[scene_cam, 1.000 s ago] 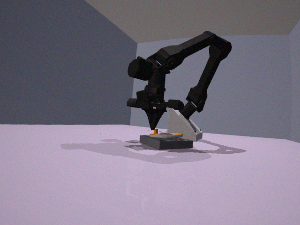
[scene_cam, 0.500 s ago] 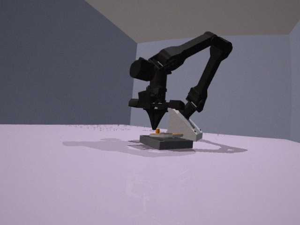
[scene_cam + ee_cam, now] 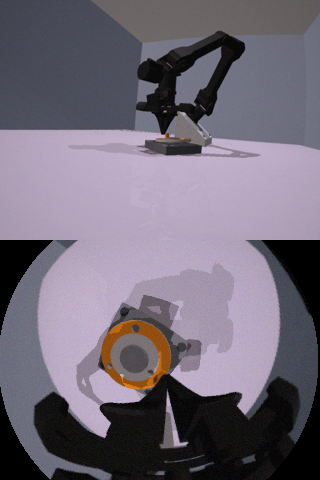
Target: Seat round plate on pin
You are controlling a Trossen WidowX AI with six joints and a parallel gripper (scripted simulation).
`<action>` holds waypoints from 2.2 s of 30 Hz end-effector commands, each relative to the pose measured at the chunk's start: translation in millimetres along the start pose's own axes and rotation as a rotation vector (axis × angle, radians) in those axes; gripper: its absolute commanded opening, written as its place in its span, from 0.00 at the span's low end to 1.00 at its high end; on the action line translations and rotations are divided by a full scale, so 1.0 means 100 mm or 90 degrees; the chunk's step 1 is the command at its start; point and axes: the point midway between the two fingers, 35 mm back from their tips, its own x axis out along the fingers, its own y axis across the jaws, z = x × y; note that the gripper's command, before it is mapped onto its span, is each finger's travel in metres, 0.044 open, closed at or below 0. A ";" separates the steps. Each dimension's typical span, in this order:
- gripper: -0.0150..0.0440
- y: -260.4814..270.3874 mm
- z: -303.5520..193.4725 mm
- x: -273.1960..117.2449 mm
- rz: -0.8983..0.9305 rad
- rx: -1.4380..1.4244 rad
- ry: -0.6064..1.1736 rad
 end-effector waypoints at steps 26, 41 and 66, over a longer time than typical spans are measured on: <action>0.25 0.26 -0.23 -0.02 0.004 0.004 0.008; 0.25 0.39 -0.26 -0.03 0.005 0.004 0.008; 0.25 0.63 -0.21 -0.03 0.006 0.004 0.008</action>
